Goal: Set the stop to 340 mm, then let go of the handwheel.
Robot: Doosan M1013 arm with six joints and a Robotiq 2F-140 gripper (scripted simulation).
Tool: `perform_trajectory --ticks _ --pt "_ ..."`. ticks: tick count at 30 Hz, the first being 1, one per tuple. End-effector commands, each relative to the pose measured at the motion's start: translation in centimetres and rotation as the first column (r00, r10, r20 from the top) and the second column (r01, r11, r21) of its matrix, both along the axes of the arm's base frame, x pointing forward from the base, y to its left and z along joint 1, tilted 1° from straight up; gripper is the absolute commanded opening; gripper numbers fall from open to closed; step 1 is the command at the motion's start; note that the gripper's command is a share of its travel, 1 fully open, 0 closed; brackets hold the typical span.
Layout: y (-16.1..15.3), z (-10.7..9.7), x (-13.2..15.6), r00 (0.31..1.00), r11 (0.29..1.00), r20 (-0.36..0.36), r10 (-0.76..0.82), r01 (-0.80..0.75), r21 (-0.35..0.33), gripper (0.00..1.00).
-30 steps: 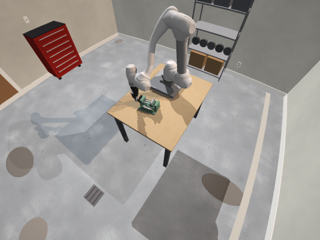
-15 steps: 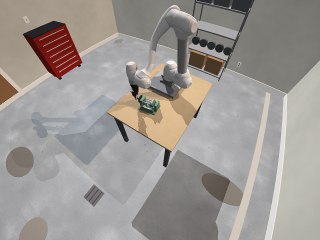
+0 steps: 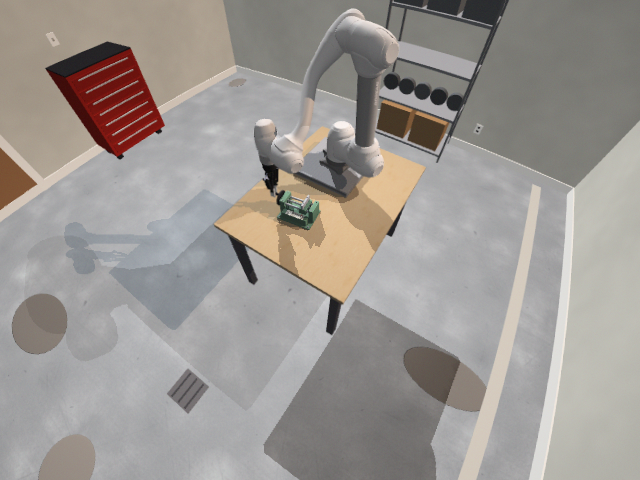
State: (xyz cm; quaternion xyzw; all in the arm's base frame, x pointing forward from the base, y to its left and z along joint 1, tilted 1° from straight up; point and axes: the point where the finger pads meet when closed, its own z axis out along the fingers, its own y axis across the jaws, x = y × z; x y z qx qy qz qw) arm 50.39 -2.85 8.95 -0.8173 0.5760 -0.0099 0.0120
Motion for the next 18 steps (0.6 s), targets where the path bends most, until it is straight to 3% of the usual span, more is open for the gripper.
perform_trajectory --ticks 1,18 --pt "-0.4 -0.2 -1.5 1.0 1.0 -0.013 -0.004 0.004 0.001 0.04" --pt "-1.1 -2.7 -3.6 1.0 1.0 -0.013 -0.004 0.004 0.001 0.04"
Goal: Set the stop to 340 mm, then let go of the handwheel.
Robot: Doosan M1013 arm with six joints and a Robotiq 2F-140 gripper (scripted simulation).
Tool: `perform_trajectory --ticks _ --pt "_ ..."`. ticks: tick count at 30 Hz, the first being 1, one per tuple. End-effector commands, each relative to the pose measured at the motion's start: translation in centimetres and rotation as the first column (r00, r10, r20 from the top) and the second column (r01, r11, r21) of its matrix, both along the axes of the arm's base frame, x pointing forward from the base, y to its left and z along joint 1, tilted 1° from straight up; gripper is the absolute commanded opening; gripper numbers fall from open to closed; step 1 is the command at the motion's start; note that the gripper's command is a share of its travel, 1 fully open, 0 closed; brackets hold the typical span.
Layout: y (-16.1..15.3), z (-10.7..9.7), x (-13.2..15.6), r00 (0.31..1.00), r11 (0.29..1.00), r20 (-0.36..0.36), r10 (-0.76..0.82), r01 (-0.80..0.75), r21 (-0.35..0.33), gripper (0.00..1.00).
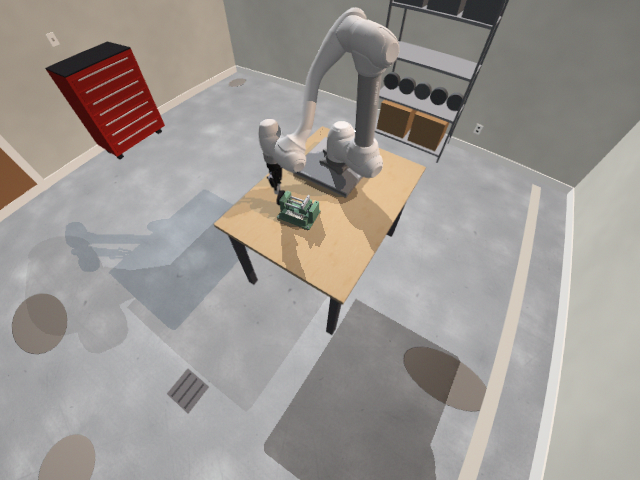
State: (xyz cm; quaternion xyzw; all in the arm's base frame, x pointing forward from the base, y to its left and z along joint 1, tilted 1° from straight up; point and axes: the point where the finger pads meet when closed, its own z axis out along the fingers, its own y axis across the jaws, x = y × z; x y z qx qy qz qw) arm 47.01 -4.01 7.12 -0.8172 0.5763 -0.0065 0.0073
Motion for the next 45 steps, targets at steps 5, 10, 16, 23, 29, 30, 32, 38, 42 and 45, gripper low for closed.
perform_trajectory --ticks 5,10,16,23,29,30,32,38,42,45 --pt "0.0 -1.5 -0.3 1.0 1.0 -0.002 -0.003 0.003 0.005 0.04" --pt "0.1 -2.2 -0.1 1.0 1.0 -0.002 -0.003 0.003 0.005 0.04" --pt "0.2 -3.0 0.2 1.0 1.0 -0.002 -0.003 0.003 0.005 0.04" --pt "0.3 -3.5 0.5 1.0 1.0 -0.002 -0.003 0.003 0.005 0.04" --pt "0.5 -3.9 1.1 1.0 1.0 -0.002 -0.003 0.003 0.005 0.04" --pt "0.6 -4.0 1.2 1.0 1.0 -0.002 -0.003 0.003 0.005 0.04" --pt "0.6 -4.1 1.4 1.0 1.0 -0.002 -0.003 0.003 0.005 0.04" --pt "0.8 -4.3 1.9 1.0 1.0 -0.002 -0.003 0.003 0.005 0.04" --pt "1.0 -4.4 2.5 1.0 1.0 -0.002 -0.003 0.003 0.005 0.04" --pt "1.2 -4.4 3.0 1.0 1.0 -0.002 -0.003 0.003 0.005 0.04"
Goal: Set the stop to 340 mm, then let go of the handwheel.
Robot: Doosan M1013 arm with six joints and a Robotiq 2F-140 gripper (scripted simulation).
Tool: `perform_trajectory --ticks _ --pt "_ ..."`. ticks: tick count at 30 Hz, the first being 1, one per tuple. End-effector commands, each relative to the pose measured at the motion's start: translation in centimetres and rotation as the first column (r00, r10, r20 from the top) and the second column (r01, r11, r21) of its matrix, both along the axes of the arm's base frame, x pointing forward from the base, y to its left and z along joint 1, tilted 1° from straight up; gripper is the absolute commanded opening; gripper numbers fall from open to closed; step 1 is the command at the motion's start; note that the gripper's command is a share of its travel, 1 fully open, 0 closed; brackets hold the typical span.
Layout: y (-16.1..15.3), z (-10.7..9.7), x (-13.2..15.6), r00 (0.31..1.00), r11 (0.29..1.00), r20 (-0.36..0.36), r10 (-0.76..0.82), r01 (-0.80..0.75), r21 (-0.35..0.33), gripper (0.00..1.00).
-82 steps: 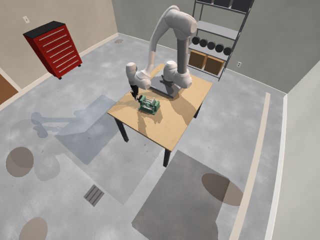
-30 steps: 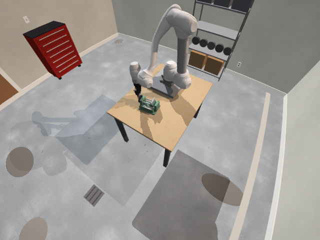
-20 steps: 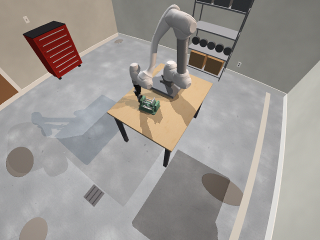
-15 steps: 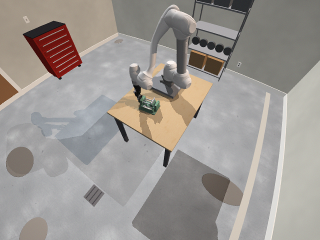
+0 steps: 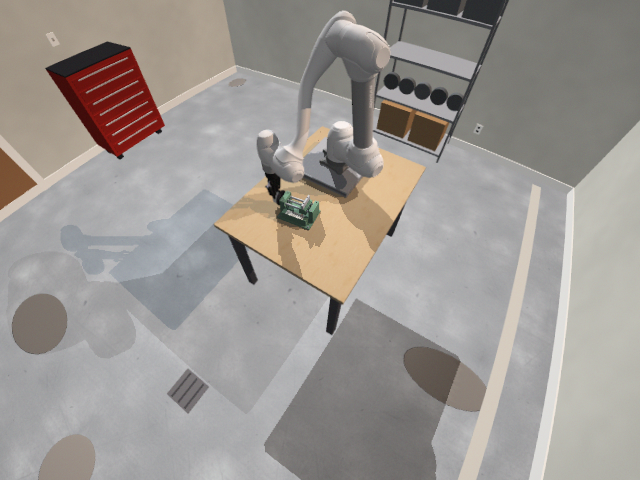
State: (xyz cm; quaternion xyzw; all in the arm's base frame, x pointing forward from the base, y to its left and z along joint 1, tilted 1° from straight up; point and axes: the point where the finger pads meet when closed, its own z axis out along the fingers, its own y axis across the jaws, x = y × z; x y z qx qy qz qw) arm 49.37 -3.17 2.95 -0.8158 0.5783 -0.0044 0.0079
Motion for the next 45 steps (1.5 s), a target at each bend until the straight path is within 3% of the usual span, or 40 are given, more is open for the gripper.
perform_trajectory --ticks 1,21,45 --pt "0.4 -0.2 0.8 1.0 1.0 0.001 0.001 -0.001 0.002 0.04" --pt "1.2 2.0 3.0 1.0 1.0 0.001 0.001 -0.001 0.002 0.04" --pt "1.1 4.5 2.7 1.0 1.0 0.001 0.001 -0.001 0.002 0.04"
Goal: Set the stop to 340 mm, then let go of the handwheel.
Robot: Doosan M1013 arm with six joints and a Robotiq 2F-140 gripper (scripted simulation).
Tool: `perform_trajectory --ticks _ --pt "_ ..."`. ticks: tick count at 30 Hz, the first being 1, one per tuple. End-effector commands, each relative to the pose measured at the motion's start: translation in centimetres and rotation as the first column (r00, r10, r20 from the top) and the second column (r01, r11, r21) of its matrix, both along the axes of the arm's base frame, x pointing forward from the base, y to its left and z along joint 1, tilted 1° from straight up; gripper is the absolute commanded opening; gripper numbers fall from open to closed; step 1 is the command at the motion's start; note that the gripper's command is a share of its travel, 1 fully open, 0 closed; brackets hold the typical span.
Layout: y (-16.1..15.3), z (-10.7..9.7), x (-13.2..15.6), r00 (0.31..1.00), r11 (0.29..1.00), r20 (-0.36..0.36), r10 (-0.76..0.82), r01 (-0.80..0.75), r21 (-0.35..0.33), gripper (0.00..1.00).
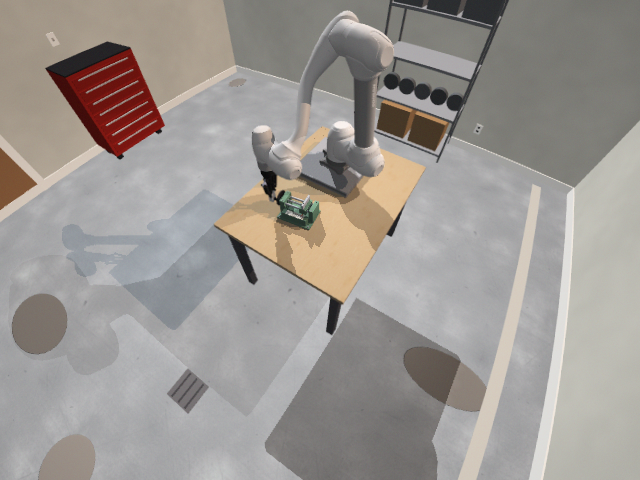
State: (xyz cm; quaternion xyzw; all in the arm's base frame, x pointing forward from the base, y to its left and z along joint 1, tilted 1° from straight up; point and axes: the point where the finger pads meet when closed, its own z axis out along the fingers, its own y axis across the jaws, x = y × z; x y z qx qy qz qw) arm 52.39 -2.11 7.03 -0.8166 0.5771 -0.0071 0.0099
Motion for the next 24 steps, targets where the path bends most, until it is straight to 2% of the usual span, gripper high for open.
perform_trajectory --ticks 1,24 --pt "0.0 0.5 -0.4 1.0 1.0 -0.006 -0.001 0.001 0.002 0.04" --pt "-0.5 1.6 -1.7 1.0 1.0 -0.006 -0.001 0.001 0.002 0.04"
